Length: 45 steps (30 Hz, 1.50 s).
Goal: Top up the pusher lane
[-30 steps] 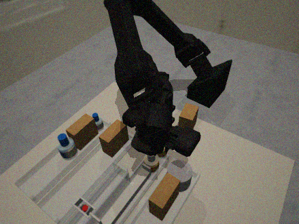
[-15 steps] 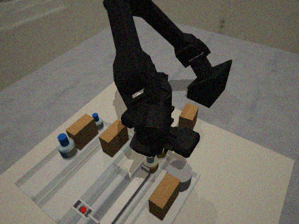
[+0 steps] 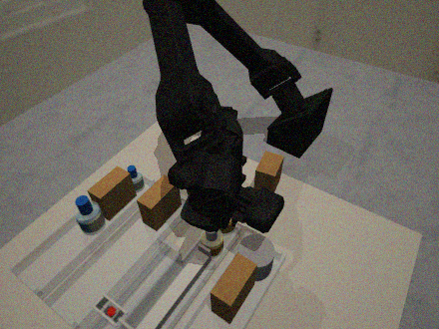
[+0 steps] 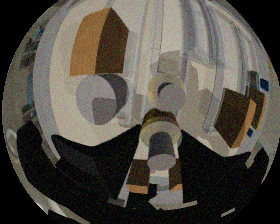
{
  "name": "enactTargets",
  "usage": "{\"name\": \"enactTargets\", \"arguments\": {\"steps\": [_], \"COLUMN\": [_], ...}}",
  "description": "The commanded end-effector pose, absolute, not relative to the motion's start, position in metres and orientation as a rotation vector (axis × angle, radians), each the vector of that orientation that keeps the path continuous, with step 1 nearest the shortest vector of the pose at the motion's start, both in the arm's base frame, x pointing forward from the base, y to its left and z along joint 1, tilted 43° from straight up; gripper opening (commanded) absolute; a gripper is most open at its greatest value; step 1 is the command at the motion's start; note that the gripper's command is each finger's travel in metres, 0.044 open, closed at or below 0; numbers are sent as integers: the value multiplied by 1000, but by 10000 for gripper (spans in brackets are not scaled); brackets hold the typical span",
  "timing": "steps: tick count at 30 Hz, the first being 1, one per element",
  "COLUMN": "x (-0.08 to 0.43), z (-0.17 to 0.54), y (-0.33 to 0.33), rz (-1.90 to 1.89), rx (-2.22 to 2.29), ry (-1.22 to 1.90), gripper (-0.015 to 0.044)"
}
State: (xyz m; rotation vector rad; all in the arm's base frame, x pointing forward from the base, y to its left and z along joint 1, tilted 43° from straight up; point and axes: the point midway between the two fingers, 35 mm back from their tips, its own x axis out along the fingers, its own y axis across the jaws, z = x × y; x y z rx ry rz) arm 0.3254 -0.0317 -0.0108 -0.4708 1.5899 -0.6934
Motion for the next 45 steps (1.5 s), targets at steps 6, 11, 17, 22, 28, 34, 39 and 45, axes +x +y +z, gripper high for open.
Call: {"name": "enactTargets", "arguments": {"steps": [6,11,17,22,28,34,39,45], "x": [338,339,339,339,339,339,339,339], "z": [-7,-7,-7,-7,-7,-8,-8,-8], "y": [-32,-32,-32,-32,-33,-34,-34,-34], "rz": [-697,-697,-697,-697,-697,-697,-697,-697], "rx": [-470,-470,-470,-470,-470,-470,-470,-470], "ry": [1558,1557,1557,1557,1557,1557,1557,1557], "gripper": [0,0,0,0,0,0,0,0]}}
